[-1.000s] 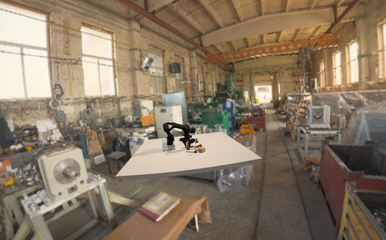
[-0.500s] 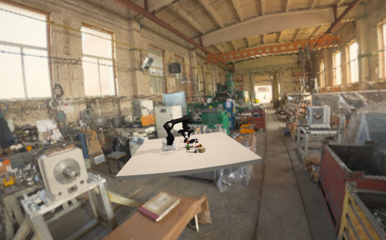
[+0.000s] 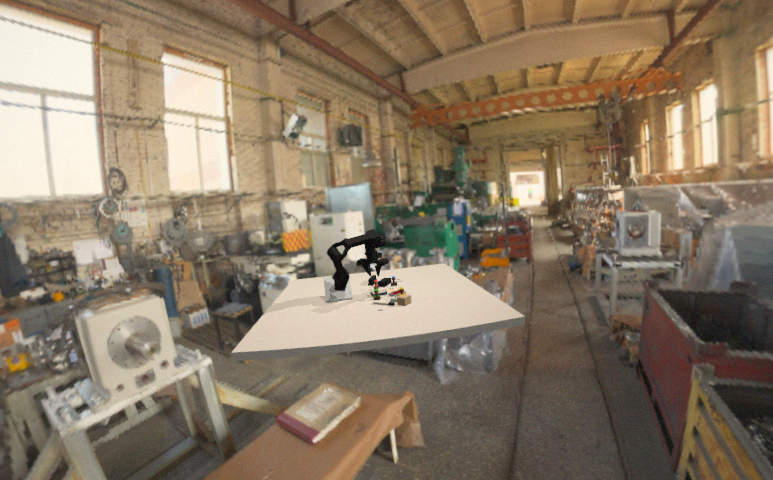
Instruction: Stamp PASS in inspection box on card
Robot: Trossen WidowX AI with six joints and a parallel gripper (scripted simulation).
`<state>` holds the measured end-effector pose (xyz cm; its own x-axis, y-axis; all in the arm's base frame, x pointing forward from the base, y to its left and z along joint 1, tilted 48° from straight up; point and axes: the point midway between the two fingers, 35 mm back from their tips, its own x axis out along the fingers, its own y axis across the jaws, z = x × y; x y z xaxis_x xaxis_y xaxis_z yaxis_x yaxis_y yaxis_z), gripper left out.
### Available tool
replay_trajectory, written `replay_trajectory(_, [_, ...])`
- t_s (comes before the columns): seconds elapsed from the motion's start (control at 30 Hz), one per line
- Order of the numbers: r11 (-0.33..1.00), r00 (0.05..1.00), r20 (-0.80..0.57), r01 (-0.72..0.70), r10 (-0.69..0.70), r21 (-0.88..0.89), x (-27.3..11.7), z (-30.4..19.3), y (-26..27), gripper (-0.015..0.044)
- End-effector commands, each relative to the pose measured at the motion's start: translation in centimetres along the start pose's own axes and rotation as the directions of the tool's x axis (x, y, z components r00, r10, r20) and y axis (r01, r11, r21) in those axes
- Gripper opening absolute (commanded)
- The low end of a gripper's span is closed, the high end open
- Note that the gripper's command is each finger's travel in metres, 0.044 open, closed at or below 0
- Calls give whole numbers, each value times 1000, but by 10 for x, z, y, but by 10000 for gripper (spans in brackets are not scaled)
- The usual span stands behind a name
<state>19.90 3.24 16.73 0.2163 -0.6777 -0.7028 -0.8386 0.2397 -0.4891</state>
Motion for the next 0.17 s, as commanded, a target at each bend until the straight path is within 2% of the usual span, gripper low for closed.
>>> replay_trajectory(0.0, [1000,1000,0,0,0,0,0,0,0,254])
replay_trajectory(0.13, [1000,1000,0,0,0,0,0,0,0,254])
